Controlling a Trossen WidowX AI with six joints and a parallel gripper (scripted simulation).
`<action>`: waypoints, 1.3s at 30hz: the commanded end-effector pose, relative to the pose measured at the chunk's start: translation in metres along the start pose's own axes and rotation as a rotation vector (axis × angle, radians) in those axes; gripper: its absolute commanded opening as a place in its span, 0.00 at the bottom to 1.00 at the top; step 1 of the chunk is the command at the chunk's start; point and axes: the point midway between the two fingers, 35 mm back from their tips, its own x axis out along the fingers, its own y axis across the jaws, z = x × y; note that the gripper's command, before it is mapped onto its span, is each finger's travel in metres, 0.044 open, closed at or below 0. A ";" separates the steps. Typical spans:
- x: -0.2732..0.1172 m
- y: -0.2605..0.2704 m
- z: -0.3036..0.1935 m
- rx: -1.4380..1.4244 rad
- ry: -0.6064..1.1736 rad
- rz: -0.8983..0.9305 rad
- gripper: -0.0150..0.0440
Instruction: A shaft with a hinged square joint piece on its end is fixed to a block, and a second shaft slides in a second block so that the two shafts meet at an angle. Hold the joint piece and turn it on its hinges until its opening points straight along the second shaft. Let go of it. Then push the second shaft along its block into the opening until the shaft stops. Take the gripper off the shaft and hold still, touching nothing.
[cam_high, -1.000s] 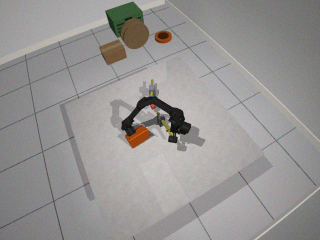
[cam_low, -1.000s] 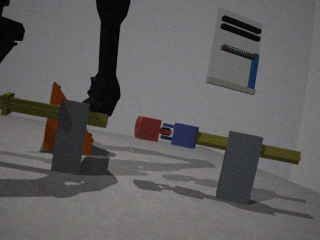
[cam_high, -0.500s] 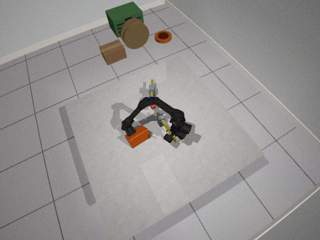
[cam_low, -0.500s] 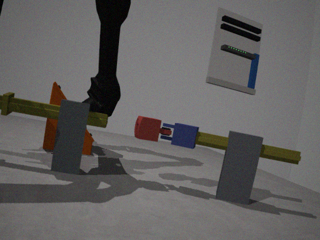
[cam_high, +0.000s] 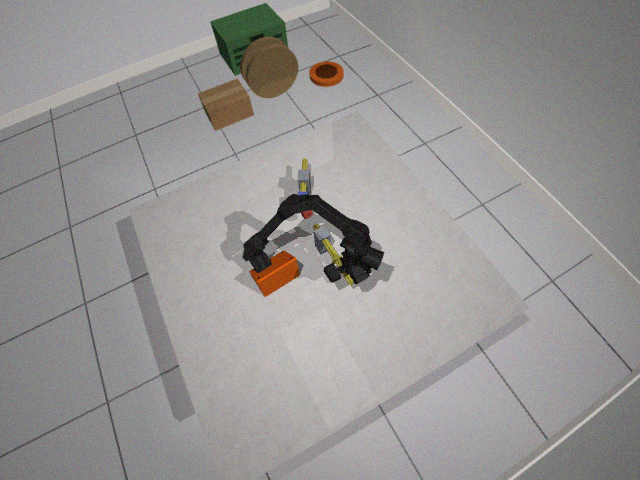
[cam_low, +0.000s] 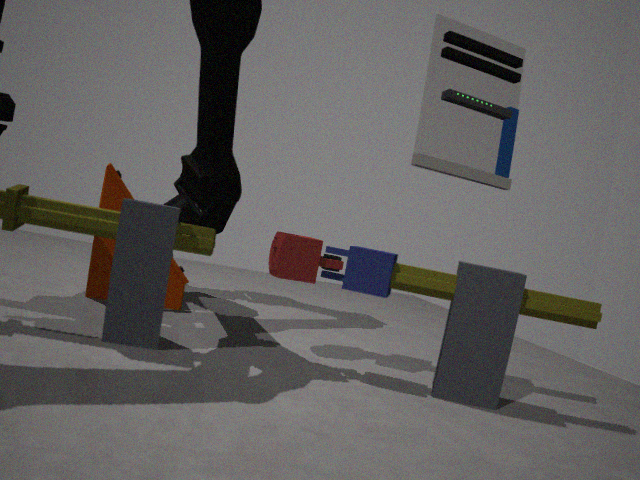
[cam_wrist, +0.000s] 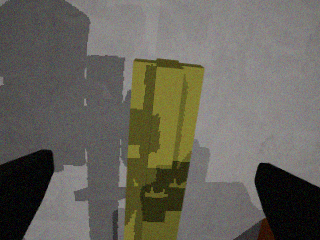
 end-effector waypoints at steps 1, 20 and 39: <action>0.002 0.000 0.000 0.019 -0.002 -0.004 1.00; 0.031 0.000 0.000 0.019 -0.001 -0.003 1.00; 0.031 0.000 0.000 0.019 -0.001 -0.003 0.43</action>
